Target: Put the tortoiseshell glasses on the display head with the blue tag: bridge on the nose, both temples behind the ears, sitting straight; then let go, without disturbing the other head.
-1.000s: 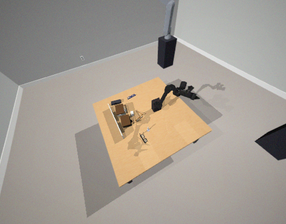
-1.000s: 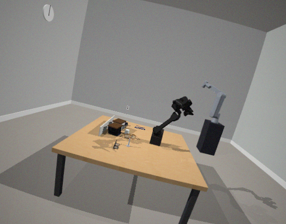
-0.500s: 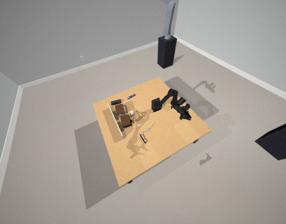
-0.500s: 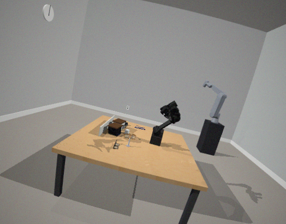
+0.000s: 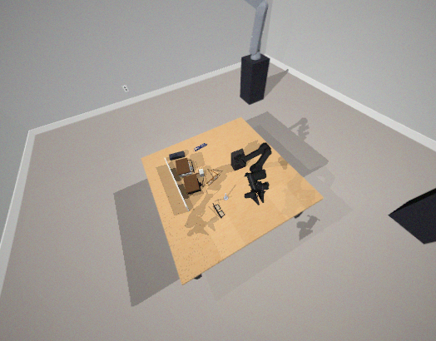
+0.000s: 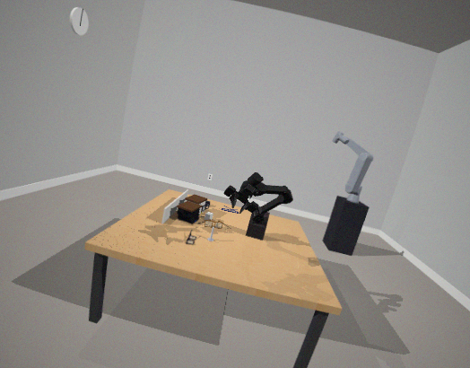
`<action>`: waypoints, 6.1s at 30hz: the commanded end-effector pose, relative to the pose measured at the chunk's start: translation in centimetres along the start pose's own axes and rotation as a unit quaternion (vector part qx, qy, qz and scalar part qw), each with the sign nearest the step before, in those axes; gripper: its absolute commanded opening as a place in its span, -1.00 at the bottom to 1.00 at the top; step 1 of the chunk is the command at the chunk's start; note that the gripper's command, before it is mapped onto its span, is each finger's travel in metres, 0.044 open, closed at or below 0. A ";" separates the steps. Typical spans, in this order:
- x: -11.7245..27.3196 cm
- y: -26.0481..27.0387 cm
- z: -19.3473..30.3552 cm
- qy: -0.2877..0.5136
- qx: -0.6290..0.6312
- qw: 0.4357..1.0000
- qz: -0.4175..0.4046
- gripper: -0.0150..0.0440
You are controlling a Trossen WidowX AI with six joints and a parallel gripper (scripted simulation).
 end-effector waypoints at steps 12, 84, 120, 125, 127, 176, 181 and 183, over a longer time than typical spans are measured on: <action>4.5 -10.0 18.4 0.242 -0.176 0.940 0.163 0.19; 21.5 1.4 44.1 0.457 -0.625 0.608 0.176 -0.08; 21.0 1.9 44.8 0.458 -0.626 0.607 0.174 -0.47; 21.0 1.9 44.8 0.458 -0.626 0.607 0.174 -0.49; 21.1 1.8 44.8 0.458 -0.626 0.607 0.175 -0.49; 15.5 -2.6 30.2 0.495 -0.529 0.679 0.119 -0.49; 13.5 -1.8 28.5 0.497 -0.509 0.695 0.105 -0.49; 12.7 -1.4 27.8 0.496 -0.501 0.702 0.099 -0.49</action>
Point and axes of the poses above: the point midway between the two fingers, 35 mm back from their tips, its own x axis back along the fingers, its own y axis across the jaws, z = x × y, the point moved 9 cm from there along x, back along the fingers, and after that the axes turned 2 degrees about -x, right-handed, at the moved point
